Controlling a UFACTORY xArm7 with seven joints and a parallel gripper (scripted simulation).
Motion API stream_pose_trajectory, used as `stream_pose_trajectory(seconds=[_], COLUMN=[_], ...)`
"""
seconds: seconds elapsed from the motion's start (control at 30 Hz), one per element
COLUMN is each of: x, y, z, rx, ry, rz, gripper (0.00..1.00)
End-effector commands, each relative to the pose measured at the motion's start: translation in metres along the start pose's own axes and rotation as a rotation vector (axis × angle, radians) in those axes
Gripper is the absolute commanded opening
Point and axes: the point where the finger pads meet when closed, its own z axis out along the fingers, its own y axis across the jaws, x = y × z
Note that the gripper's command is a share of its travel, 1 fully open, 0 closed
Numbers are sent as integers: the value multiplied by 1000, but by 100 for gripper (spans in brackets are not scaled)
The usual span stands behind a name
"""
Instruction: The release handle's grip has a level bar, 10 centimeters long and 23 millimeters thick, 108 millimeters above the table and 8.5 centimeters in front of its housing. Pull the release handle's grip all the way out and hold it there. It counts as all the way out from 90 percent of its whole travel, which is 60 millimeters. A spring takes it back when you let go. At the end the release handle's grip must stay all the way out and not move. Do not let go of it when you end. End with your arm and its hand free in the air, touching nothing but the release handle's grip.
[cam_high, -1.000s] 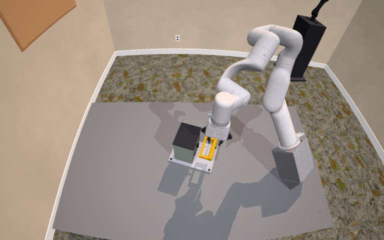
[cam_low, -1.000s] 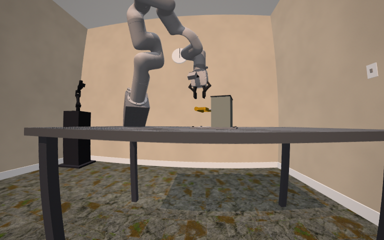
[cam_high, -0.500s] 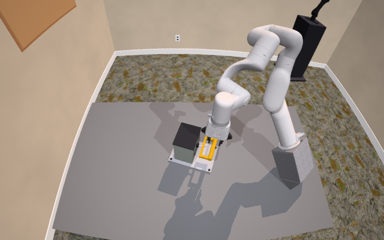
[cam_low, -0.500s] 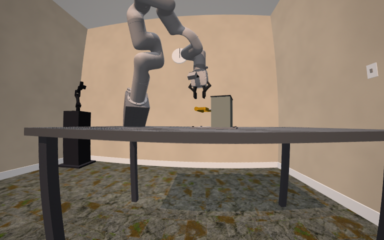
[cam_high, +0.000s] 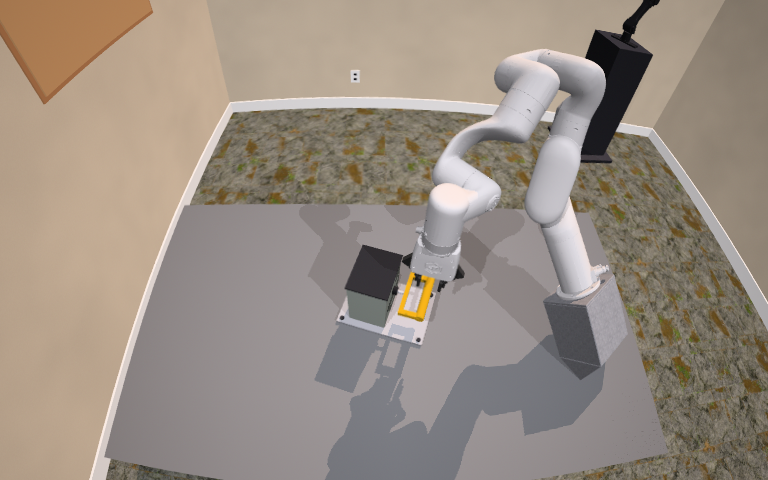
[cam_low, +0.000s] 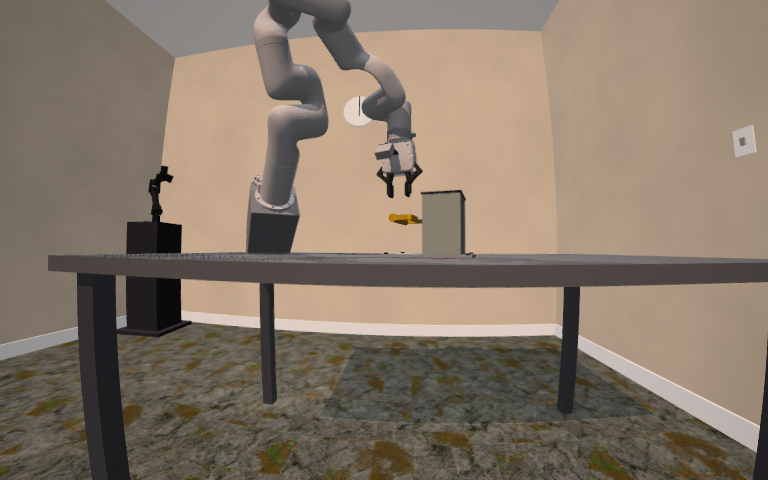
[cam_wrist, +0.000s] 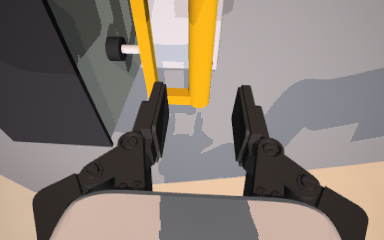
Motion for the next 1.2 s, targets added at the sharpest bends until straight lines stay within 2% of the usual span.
stream_pose_trajectory(seconds=[0.0,0.43,1.17], x=[-1,-1,-1], y=[-1,-1,-1], z=[-1,5,33], rx=[3,3,3], ry=[-2,-2,-2], rz=[0,0,0], gripper=[50,50,50])
